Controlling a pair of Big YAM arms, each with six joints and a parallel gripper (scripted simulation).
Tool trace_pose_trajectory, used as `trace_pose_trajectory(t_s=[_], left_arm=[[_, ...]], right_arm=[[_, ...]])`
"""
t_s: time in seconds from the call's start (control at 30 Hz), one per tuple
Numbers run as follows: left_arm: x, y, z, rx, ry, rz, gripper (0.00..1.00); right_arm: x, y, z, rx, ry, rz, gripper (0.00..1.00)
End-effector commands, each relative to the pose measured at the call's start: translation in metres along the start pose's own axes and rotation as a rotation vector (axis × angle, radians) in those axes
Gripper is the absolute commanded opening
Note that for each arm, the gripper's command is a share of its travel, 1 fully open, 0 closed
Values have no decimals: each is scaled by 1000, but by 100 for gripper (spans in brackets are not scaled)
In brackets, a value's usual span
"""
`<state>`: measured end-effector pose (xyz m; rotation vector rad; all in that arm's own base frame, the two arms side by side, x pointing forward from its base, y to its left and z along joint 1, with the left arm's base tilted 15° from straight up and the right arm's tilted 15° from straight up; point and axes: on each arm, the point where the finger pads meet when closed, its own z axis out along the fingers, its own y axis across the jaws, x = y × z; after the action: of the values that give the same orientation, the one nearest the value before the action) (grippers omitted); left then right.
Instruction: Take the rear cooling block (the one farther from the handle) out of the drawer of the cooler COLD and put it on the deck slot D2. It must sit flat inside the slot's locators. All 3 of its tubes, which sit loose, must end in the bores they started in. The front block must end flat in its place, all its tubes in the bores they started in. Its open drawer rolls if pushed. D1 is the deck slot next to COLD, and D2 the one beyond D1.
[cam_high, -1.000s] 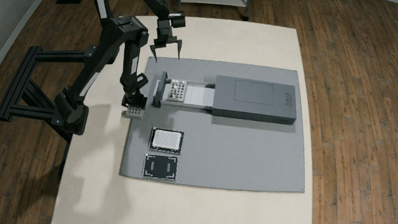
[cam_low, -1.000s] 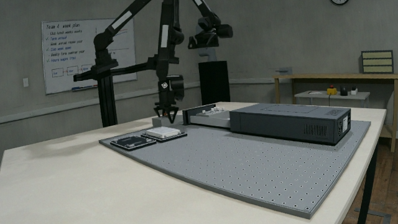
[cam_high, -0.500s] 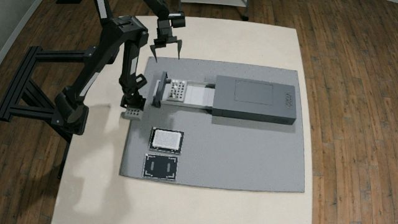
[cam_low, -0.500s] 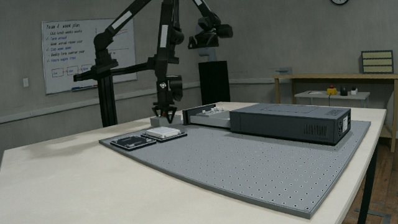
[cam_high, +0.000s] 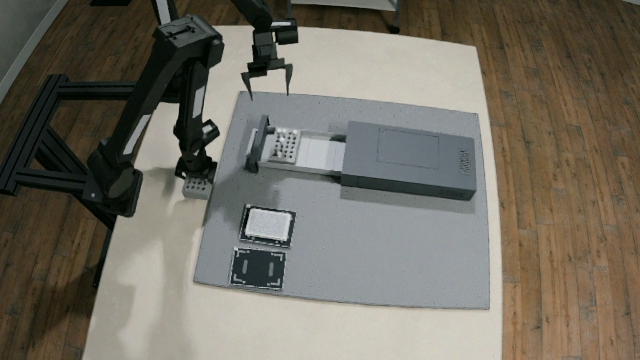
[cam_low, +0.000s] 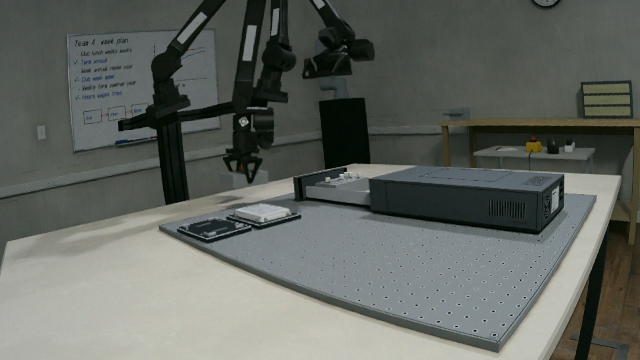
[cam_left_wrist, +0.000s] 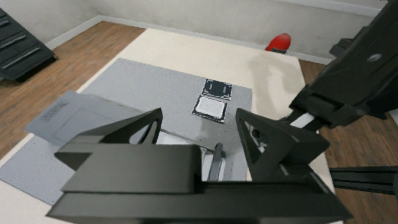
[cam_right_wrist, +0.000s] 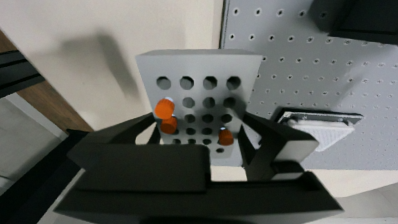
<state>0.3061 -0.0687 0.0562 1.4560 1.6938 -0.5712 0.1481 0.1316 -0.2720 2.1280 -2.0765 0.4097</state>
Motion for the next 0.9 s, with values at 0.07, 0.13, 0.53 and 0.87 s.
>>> trace_pose_trajectory(t_s=[0.07, 0.13, 0.53, 0.87], left_arm=[[-13, 24, -8, -38, -5, 64, 100], [-13, 24, -8, -38, -5, 64, 100], [-12, 23, -5, -30, -6, 71, 100], [-2, 30, 48, 82, -51, 117, 100]], right_arm=[[22, 0, -51, -4, -19, 104, 84], [22, -7, -50, -7, -25, 143, 84], [40, -87, -40, -36, -75, 572, 84], [84, -149, -28, -43, -100, 909, 84]])
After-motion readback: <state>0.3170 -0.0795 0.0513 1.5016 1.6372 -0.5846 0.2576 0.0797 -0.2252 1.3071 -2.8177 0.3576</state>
